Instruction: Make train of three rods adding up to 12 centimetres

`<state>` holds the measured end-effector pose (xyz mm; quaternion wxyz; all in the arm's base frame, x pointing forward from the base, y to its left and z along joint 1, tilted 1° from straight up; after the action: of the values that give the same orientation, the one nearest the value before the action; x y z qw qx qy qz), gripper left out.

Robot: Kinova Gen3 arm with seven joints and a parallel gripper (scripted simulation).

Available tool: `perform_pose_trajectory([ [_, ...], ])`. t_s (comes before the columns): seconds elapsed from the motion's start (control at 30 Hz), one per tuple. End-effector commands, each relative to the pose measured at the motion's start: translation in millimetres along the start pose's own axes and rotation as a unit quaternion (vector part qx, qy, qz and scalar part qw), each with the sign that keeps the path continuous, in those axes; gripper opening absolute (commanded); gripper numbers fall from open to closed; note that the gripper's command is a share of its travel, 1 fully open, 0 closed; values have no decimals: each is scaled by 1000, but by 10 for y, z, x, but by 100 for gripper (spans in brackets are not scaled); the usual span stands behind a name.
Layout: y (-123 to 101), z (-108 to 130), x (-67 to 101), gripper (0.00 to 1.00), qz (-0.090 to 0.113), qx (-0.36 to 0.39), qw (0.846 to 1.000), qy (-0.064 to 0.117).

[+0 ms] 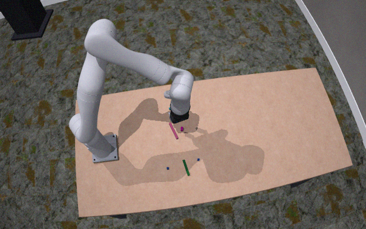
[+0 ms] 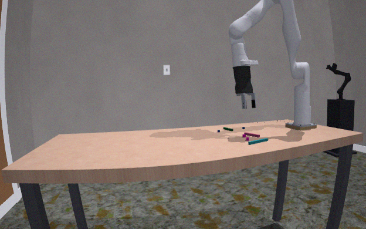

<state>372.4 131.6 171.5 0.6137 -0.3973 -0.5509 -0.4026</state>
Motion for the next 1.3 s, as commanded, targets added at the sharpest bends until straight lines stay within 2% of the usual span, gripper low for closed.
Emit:
perform_pose_trajectory([
  [0.0, -2, 39, -17, 100, 0, -17, 1000, 0],
  [1.27, -23, 173, -112, 100, 2, -107, 994, 1],
])
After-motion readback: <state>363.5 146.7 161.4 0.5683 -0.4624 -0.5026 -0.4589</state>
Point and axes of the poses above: the point where the finger pads meet when closed, its own x axis back along the fingers, its own y axis across the jaws, z = x × y, the point moved 6 cm from there along x, back along the fingers, and after that the axes turned 2 degrees about -x, right-handed, at the moved point
